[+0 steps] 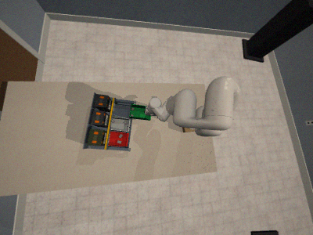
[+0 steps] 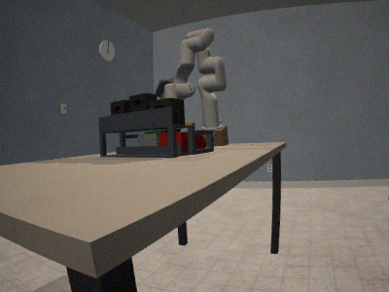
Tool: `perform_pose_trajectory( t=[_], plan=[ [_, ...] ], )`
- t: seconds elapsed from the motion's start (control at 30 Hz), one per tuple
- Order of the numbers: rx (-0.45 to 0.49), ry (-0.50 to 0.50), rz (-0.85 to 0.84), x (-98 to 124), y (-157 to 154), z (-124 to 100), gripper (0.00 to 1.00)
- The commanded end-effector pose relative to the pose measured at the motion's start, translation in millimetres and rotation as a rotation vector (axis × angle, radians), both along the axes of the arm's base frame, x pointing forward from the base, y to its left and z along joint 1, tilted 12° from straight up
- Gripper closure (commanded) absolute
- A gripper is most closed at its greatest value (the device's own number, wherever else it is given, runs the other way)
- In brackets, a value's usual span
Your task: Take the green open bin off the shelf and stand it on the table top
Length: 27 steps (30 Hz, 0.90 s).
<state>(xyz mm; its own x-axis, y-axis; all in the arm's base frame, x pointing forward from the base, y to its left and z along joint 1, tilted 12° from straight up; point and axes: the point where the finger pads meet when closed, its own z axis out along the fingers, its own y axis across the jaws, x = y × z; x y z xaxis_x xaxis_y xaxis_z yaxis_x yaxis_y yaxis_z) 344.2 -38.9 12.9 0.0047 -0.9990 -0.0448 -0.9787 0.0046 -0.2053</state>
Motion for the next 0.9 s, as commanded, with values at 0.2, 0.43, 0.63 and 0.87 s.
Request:
perform_pose_trajectory(
  t=[0.2,0.43,0.63,0.87],
  plan=[
    [0.000,-0.003,0.000,2.5,0.2,-6.3,1.00],
    [0.000,-0.003,0.000,2.5,0.2,-6.3,1.00],
    [0.000,-0.003,0.000,2.4,0.2,-6.2,0.00],
    [0.000,-0.003,0.000,2.4,0.2,-6.2,0.00]
  ],
)
